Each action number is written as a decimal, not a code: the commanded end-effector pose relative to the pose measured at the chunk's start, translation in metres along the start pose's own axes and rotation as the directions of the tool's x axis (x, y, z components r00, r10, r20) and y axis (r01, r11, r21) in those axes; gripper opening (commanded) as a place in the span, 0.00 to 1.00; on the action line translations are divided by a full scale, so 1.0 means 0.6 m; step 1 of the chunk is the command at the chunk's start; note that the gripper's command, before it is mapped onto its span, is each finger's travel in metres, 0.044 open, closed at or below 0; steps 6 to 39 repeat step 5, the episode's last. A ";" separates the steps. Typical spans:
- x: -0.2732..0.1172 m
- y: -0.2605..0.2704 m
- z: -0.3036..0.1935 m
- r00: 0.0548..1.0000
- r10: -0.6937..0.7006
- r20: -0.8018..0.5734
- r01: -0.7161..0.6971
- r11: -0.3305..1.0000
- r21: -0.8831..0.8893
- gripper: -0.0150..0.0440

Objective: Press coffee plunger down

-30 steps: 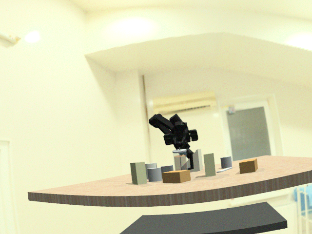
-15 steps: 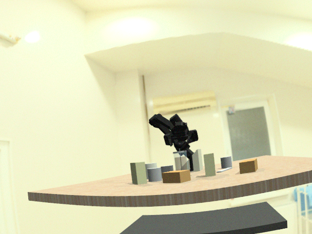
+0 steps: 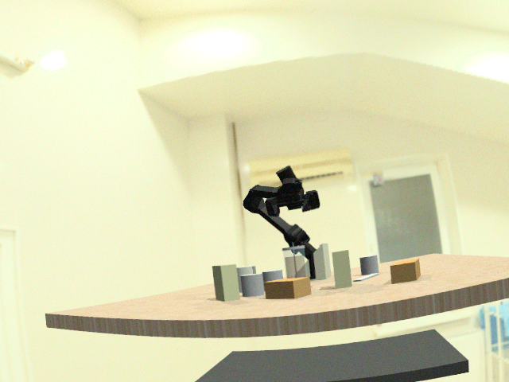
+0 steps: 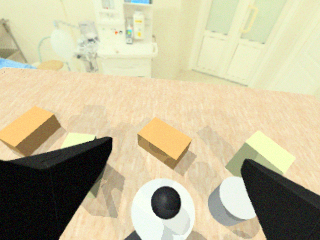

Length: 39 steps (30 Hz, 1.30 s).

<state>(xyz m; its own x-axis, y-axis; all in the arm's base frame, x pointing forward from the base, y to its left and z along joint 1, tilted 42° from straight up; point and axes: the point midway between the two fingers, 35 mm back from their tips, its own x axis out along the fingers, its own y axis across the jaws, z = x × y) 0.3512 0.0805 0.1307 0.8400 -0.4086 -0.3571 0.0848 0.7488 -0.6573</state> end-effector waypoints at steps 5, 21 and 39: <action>-0.005 -0.002 0.000 1.000 -0.006 -0.007 0.006 1.000 -0.004 1.00; -0.005 -0.002 0.000 1.000 -0.006 -0.007 0.006 1.000 -0.004 1.00; -0.005 -0.002 0.000 1.000 -0.006 -0.007 0.006 1.000 -0.004 1.00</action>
